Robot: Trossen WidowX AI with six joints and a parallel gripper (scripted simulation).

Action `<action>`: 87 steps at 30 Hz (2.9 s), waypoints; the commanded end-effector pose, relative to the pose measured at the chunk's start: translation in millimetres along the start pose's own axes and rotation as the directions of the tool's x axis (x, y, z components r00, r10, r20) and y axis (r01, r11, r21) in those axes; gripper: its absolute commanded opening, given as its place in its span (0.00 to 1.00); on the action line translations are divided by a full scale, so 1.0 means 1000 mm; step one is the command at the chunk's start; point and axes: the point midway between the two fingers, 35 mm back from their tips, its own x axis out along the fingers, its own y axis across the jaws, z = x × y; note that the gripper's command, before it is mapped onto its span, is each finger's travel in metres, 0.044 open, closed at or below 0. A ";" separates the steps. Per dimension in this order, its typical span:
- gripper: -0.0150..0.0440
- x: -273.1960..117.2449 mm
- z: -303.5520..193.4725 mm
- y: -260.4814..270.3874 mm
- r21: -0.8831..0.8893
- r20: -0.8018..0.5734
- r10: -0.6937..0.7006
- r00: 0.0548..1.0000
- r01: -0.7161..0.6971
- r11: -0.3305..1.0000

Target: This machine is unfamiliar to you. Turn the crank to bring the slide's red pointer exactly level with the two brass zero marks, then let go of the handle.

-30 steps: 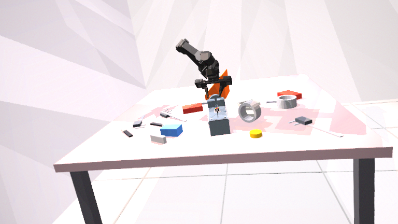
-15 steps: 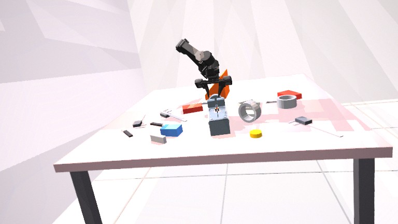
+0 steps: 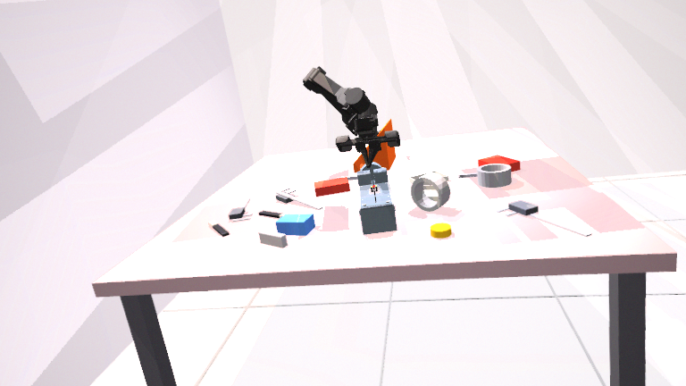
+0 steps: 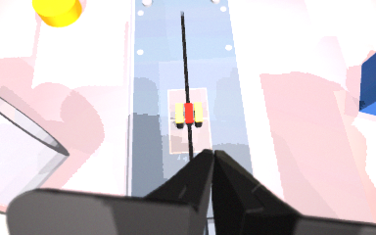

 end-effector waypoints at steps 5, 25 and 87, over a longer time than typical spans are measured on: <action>0.25 0.000 0.000 0.000 0.000 0.000 0.000 1.000 0.000 1.000; 0.97 0.000 0.000 0.000 0.000 0.000 0.000 1.000 0.000 1.000; 0.64 0.000 0.000 0.000 0.000 0.000 0.001 1.000 -0.001 1.000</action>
